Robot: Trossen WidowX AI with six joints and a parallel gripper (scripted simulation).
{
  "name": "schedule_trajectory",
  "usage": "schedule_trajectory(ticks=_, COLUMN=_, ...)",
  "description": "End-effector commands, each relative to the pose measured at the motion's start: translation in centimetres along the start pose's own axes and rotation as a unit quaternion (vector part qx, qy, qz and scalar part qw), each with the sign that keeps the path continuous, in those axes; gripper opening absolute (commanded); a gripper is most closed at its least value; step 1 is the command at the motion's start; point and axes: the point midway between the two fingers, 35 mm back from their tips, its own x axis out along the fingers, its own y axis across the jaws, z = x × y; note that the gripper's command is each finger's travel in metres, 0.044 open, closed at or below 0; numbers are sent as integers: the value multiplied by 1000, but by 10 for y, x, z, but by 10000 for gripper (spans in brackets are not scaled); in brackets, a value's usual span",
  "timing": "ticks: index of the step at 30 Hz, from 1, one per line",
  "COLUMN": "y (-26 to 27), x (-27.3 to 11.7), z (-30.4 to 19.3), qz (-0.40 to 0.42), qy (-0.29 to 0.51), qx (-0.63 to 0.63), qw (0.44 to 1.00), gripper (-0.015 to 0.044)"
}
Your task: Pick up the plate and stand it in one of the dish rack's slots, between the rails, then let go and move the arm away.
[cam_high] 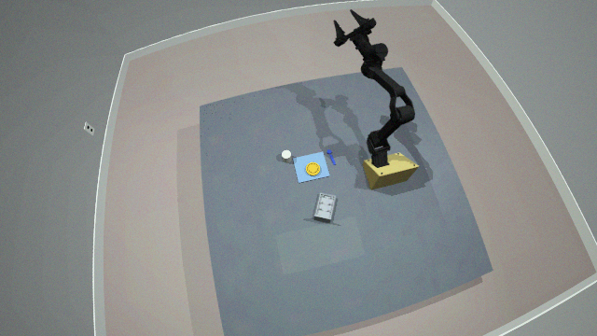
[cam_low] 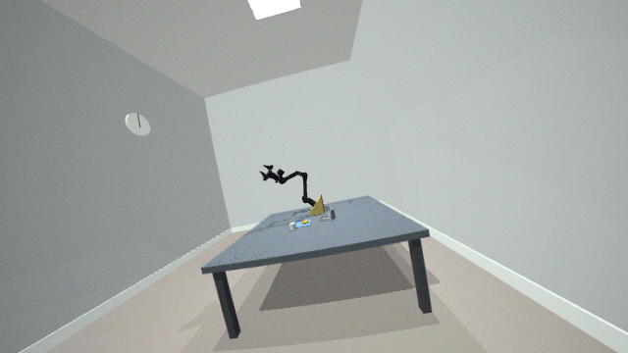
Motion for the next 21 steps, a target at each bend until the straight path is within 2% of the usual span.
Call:
schedule_trajectory(ticks=1, y=-15, x=-1, z=12, qz=-14, qy=-17, qx=19, qw=1000, gripper=400)
schedule_trajectory(ticks=21, y=-105, x=-6, z=65, qz=-104, qy=-116, qx=67, qw=986, gripper=400)
